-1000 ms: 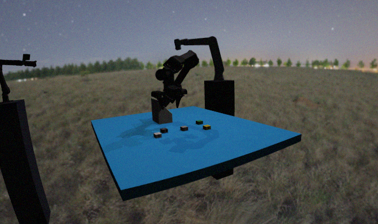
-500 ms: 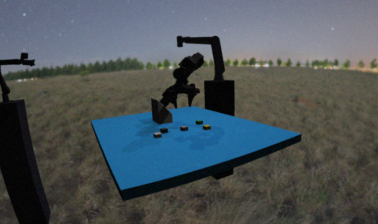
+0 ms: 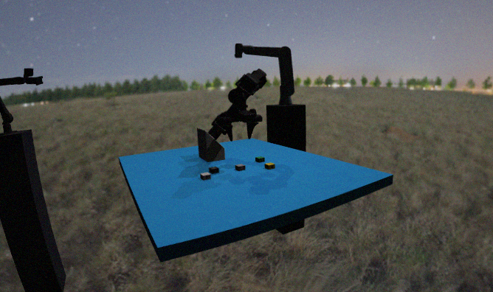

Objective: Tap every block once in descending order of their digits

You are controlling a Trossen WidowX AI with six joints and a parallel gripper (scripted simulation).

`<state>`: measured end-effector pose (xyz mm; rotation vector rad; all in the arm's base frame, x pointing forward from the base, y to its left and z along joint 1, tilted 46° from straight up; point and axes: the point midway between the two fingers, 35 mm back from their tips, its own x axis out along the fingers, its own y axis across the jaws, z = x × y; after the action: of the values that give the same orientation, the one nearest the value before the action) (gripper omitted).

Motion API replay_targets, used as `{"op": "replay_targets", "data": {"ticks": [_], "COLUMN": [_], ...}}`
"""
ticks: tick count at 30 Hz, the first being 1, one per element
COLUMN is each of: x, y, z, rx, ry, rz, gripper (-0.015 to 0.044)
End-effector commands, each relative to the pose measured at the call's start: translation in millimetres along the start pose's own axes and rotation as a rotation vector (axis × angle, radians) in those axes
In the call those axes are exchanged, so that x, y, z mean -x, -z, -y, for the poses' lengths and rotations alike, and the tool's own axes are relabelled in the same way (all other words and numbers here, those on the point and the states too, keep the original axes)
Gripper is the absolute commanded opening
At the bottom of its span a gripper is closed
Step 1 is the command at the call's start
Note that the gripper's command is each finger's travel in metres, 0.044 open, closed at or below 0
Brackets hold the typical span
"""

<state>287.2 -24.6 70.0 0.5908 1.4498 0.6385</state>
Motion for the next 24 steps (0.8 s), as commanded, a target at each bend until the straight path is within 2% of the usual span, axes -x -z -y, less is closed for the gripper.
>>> {"op": "replay_targets", "data": {"ticks": [1,9,24], "x": [1.1,0.2,0.2], "y": [9.4,57.1,58.5], "z": [-41.6,-132.8,-134.5], "rx": [0.003,0.002,0.002], "ry": [-0.002,-0.013,-0.014], "rz": [-0.002,-0.004,-0.004], "gripper": [0.04,0.04,0.04]}}
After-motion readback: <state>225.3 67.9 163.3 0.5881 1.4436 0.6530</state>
